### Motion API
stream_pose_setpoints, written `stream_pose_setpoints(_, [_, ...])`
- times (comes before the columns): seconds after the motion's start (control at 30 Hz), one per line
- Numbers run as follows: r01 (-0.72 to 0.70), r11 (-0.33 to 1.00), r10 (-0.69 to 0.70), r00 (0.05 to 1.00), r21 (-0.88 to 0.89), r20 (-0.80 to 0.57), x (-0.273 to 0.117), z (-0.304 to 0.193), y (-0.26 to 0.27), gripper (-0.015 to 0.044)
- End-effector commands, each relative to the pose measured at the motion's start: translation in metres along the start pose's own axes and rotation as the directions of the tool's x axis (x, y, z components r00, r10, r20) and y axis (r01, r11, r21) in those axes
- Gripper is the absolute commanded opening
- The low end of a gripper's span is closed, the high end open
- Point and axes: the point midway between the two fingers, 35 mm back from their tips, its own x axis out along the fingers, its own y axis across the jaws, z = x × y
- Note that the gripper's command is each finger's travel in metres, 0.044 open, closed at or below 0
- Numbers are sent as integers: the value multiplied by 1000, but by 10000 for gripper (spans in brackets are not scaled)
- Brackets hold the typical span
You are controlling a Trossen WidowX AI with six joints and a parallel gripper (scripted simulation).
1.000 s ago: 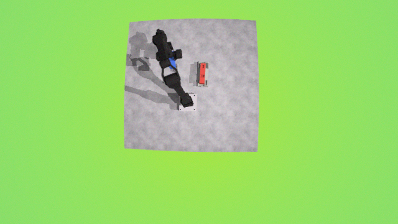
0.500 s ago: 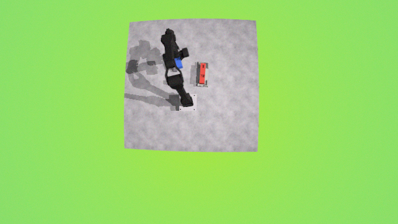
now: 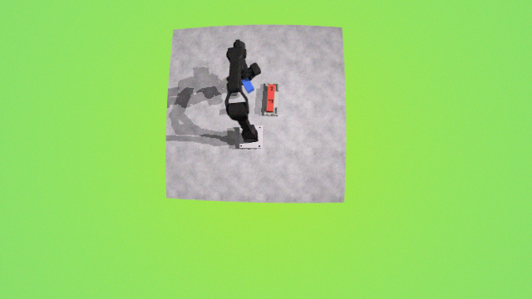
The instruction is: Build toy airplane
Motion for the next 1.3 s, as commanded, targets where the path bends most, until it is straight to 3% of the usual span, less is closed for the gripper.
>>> stream_pose_setpoints(0.0, [13,998,-12,1000,-56,11,-2,-8,-10,0])
stream_pose_setpoints(0.63, [18,924,-18,1000,-381,4,8,-54,-50,0])
stream_pose_setpoints(1.27, [11,737,-20,1000,-676,-5,21,-108,-78,0])
